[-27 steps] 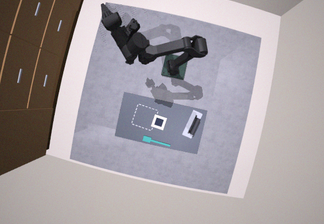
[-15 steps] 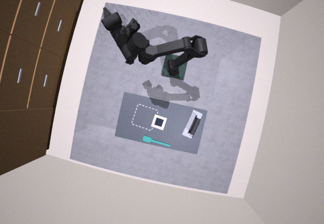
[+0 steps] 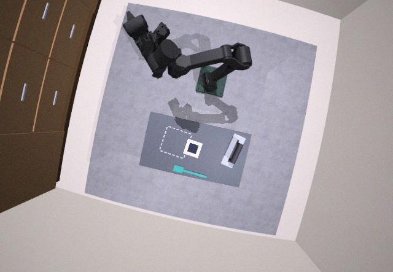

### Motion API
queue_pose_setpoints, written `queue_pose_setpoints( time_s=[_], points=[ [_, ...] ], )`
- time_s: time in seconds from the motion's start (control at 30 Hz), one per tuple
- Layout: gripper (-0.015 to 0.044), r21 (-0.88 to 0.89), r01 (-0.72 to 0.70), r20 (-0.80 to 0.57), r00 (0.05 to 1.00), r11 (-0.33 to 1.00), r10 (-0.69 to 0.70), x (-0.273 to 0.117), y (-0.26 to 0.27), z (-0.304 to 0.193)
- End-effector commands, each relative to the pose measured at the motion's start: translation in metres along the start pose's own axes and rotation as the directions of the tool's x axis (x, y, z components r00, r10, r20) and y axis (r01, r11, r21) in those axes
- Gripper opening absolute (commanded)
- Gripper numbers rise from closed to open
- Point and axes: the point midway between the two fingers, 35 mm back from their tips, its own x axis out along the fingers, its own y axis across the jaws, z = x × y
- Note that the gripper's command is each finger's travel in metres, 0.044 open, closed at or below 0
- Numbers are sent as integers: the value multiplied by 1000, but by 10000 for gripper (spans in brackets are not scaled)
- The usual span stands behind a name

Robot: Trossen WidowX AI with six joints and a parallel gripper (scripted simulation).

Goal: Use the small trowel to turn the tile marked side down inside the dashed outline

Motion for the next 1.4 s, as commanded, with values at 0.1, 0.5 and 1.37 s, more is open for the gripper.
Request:
queue_pose_setpoints(
  time_s=[0.1,0.5,1.37],
  points=[
    [0,0,0,0,1000,1000,0,0,0,0],
    [100,0,0,0,1000,1000,0,0,0,0],
    [0,0,0,0,1000,1000,0,0,0,0]
  ],
)
